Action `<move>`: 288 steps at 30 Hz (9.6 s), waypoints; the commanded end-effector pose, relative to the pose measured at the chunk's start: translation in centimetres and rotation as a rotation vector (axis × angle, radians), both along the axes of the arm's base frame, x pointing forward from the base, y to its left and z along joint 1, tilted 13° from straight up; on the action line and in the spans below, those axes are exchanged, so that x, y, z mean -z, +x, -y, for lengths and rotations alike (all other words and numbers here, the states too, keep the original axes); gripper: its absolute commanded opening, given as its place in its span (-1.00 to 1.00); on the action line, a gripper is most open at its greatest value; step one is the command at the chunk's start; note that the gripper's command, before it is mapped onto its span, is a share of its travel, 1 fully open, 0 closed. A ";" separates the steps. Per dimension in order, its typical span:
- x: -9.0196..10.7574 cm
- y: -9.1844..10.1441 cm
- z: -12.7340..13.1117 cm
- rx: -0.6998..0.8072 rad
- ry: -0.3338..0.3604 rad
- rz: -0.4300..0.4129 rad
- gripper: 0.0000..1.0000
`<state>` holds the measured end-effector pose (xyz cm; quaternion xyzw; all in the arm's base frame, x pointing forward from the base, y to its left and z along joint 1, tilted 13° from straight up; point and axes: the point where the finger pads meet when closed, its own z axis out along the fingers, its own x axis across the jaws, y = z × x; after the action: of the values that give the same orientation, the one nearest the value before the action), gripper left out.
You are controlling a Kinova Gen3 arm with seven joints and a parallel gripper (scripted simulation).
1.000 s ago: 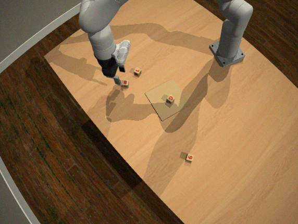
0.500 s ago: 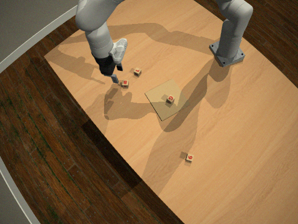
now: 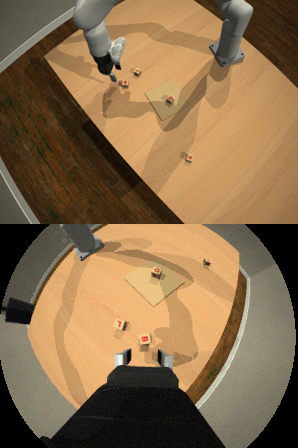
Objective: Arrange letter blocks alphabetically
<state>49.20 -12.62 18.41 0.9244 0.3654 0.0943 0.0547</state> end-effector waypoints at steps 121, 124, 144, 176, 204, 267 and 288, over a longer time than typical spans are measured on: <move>1.4 -7.1 2.2 0.002 -0.001 0.001 1.00; 1.4 -7.1 2.2 0.002 -0.001 0.001 1.00; 1.4 -7.1 2.2 0.002 -0.001 0.001 1.00; -4.8 -3.2 -2.4 -0.194 -0.046 -0.005 1.00; 2.5 -13.3 -18.0 -1.095 -0.241 -0.036 1.00; 6.2 -12.9 -18.4 -1.128 -0.249 -0.039 1.00; 7.9 -12.5 -18.5 -1.128 -0.249 -0.039 1.00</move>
<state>36.68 5.86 10.62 0.5748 0.8109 0.0488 0.0982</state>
